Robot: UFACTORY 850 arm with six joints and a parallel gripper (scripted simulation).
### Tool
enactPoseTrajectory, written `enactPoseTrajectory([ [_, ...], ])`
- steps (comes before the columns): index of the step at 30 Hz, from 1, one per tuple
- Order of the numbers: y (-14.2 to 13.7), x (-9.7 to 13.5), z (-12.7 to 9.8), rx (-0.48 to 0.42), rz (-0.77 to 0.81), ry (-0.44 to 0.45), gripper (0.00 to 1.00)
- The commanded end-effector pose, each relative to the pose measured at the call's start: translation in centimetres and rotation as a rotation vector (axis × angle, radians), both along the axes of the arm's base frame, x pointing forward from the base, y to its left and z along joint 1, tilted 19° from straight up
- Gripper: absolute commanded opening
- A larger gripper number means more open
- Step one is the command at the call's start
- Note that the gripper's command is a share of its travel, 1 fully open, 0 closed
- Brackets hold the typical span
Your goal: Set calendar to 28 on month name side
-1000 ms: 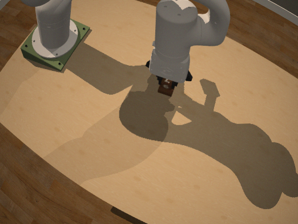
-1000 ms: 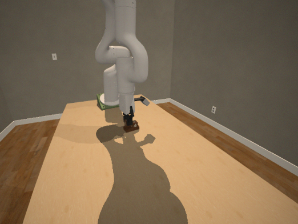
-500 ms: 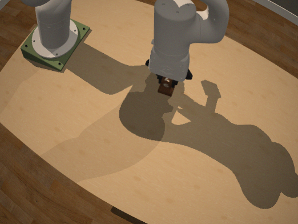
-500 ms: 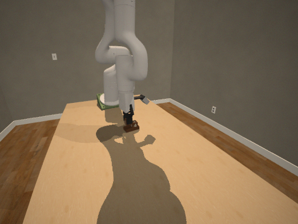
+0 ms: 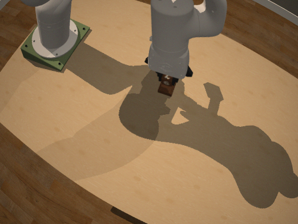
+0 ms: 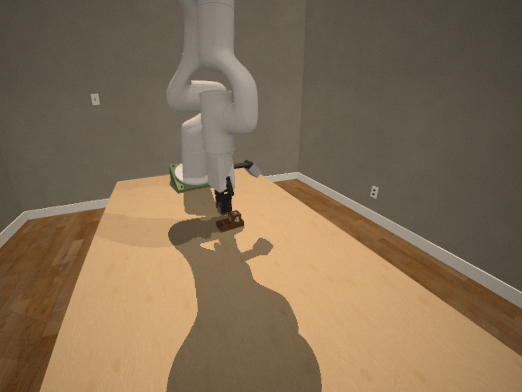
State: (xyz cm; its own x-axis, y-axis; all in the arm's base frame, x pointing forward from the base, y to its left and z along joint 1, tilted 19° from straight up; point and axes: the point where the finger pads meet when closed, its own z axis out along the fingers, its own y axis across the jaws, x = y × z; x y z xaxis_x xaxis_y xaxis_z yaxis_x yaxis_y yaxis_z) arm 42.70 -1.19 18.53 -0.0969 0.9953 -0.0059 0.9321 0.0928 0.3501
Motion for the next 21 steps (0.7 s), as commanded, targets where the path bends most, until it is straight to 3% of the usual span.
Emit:
enactPoseTrajectory([
  [1,0.0,-0.3,1.1,-0.013,-0.004,0.023,0.29],
  [11,-0.1,-1.3,4.1,-0.013,-0.004,0.023,0.29],
  [21,-0.1,-1.8,5.4,-0.013,-0.004,0.023,0.29],
])
